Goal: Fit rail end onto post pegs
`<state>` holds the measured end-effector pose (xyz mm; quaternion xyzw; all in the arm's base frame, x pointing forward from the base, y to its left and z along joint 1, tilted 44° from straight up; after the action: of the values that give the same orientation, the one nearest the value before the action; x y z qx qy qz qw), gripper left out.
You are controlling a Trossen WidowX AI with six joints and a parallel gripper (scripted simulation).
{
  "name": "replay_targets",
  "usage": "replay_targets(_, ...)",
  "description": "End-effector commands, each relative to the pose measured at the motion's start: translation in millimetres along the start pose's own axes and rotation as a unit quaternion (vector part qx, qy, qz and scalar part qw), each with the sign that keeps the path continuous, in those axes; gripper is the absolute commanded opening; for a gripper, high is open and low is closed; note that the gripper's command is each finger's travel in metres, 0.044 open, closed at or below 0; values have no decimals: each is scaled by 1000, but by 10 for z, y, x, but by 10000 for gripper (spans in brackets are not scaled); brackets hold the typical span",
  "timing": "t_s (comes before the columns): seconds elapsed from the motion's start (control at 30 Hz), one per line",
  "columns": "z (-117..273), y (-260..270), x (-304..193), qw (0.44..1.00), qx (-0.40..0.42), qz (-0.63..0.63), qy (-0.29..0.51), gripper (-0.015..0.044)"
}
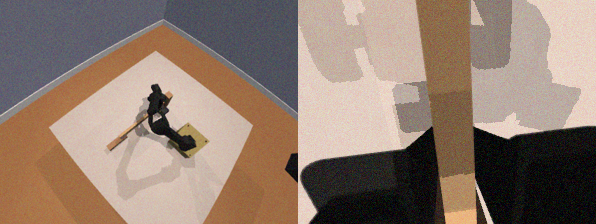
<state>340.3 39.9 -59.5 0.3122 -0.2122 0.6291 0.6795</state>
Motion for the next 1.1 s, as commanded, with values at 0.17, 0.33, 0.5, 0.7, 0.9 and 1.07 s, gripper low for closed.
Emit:
replay_targets(0.17,51,-33,-46,1000,-8,0,3,0)
replay_targets(0.33,47,-35,-60,1000,-8,0,3,0)
replay_targets(0.5,44,-37,-75,1000,-8,0,3,0)
replay_targets(0.7,41,-40,-93,1000,-8,0,3,0)
replay_targets(0.9,38,-43,-111,1000,-8,0,3,0)
replay_targets(1.07,-1,-12,-85,1000,-1,-1,1,53)
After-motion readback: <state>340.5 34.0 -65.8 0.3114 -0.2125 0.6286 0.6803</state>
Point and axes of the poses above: the point midway between the two fingers, 35 mm back from their tips, its own z axis back along the fingers, its own y axis across the jaws, x = y × z, the point moved 2 cm from there along z, back along the fingers, and after that the axes turned 9 degrees about -z, right-handed, at the moved point
